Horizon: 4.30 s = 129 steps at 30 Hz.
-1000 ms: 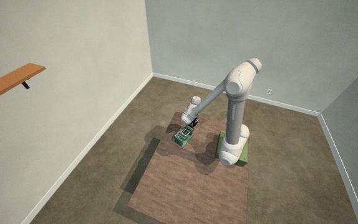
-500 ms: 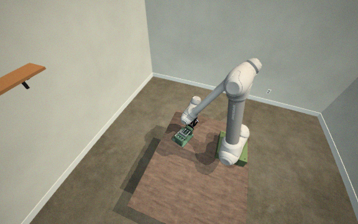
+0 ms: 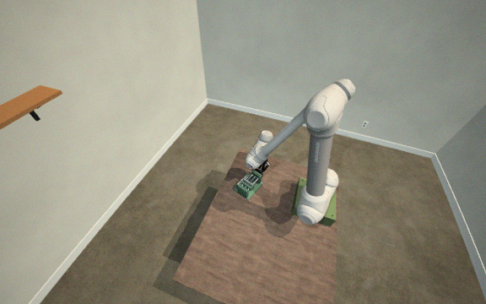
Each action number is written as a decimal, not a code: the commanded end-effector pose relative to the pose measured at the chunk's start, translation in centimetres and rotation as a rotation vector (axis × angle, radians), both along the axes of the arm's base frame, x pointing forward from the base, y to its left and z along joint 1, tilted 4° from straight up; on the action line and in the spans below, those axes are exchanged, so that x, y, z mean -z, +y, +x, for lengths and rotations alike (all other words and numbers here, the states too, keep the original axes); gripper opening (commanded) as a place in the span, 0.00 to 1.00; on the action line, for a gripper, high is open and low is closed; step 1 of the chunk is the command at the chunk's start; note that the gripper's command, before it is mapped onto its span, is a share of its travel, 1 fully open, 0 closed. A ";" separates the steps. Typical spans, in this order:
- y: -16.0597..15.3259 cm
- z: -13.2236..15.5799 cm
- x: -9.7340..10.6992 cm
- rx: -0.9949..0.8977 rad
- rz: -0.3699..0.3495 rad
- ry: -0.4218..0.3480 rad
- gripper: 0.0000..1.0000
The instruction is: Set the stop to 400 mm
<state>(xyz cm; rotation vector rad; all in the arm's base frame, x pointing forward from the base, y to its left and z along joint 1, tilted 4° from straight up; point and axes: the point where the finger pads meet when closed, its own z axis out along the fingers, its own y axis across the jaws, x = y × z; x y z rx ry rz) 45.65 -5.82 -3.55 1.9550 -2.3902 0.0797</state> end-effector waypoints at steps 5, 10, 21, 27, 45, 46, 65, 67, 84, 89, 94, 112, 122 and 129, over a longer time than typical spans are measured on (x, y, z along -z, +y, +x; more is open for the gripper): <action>0.0 0.0 0.0 0.000 0.000 -0.001 0.04; 0.0 0.1 0.0 0.000 0.000 -0.001 0.04; 0.0 0.2 0.0 0.000 0.000 -0.001 0.04; 0.0 0.2 0.0 0.000 0.000 -0.001 0.04; -0.1 0.5 -0.1 0.000 0.000 -0.001 0.04; -0.1 0.5 -0.1 0.000 0.000 -0.001 0.04; -0.2 1.0 -0.2 0.000 0.000 -0.001 0.04; -0.2 1.1 -0.3 0.000 0.000 -0.001 0.04; -0.3 1.6 -0.6 0.000 0.000 -0.001 0.04; -0.3 1.8 -0.8 0.000 0.000 -0.001 0.04; -0.3 2.0 -1.0 0.000 0.000 -0.001 0.04; -0.4 2.6 -1.9 0.000 0.000 -0.001 0.04; -0.3 2.7 -2.6 0.000 0.000 -0.001 0.04; -0.3 2.7 -2.9 0.000 0.000 -0.001 0.04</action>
